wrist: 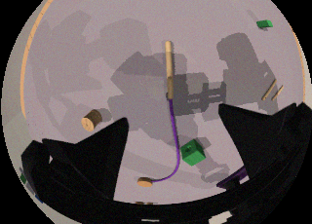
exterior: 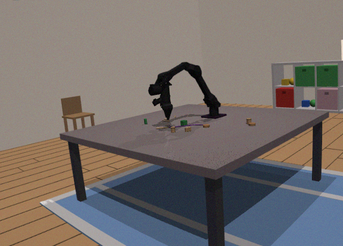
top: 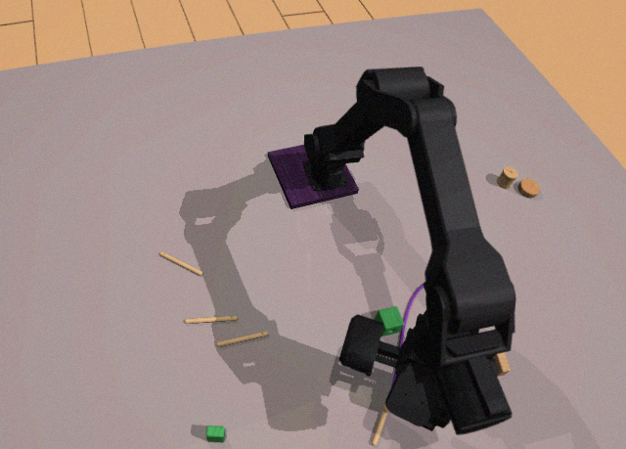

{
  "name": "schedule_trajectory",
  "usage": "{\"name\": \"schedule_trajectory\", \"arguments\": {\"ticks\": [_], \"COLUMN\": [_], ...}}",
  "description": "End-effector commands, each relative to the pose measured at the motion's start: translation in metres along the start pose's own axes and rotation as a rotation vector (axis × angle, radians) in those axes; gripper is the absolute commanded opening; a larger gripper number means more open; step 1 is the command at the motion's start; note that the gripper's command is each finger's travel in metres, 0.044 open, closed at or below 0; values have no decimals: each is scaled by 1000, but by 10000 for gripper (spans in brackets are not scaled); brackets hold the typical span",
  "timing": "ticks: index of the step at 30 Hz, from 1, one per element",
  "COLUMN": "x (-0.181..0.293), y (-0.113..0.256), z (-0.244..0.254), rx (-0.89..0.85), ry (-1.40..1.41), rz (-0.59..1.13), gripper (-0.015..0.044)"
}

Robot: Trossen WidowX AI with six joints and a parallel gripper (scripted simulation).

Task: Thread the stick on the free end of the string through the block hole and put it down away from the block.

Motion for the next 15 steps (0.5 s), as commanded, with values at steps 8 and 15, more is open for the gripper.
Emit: {"name": "schedule_trajectory", "arguments": {"ticks": [8,15], "x": [-4,-4], "y": [0,0], "z": [1,1], "rx": [5,5], "ry": [-104,-104], "rz": [-3,-3], "gripper": [387,204]}}
Point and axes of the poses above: the point midway between the two fingers, 35 mm back from their tips, its own y axis back along the fingers, its own z axis across the jaws, x = y × z, the point moved 10 cm from there along y, back along the fingers, and after that the axes turned 13 degrees about -y, right-handed, at the moved point
